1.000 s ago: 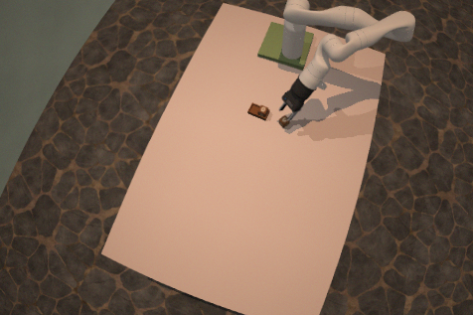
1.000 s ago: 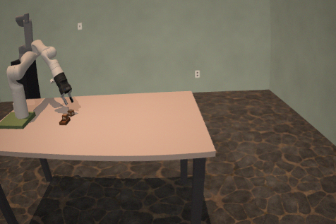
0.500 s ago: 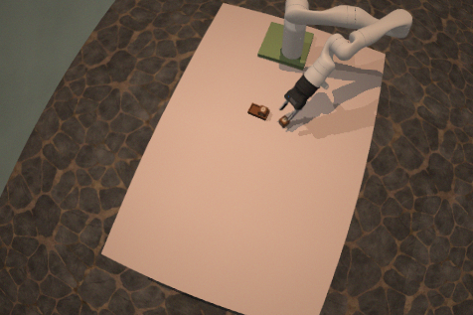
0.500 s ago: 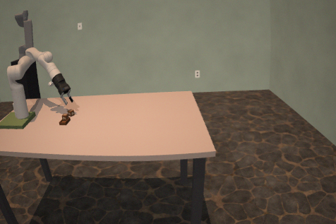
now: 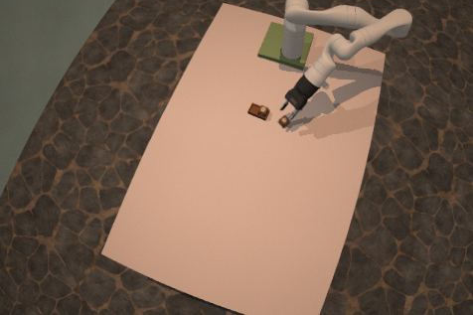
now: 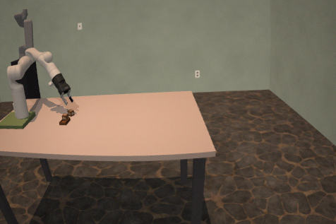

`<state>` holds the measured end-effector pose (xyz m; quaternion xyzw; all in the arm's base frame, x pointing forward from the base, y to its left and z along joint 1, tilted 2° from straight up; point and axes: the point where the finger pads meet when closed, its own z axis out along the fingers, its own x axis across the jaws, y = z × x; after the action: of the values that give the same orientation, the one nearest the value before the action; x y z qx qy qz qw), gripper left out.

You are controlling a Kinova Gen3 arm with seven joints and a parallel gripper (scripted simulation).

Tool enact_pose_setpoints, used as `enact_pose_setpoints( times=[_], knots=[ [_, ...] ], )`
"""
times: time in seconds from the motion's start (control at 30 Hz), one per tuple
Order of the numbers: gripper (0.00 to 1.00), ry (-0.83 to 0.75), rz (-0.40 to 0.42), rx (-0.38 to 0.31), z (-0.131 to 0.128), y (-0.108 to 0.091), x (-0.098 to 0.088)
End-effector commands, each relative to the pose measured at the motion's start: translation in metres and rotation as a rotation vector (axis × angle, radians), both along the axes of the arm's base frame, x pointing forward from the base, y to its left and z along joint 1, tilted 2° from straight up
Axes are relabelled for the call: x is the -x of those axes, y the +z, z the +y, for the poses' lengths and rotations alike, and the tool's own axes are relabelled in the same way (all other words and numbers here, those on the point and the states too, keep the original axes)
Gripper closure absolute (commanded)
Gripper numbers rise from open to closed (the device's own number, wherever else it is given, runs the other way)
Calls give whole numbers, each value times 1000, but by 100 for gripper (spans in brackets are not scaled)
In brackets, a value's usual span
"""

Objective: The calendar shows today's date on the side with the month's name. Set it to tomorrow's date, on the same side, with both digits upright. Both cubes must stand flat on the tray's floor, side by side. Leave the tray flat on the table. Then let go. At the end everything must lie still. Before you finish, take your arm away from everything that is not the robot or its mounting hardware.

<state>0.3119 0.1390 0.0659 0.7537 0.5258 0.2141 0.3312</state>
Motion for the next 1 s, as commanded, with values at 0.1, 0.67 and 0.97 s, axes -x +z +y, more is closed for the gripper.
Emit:
enact_pose_setpoints(
  times=[0.1,0.67,0.97],
  knots=[
    [10,0,-1,0,0,-1,0],
    [10,-7,27,3,-1,-22,0],
    [10,-8,27,3,-1,-40,-1]
  ],
)
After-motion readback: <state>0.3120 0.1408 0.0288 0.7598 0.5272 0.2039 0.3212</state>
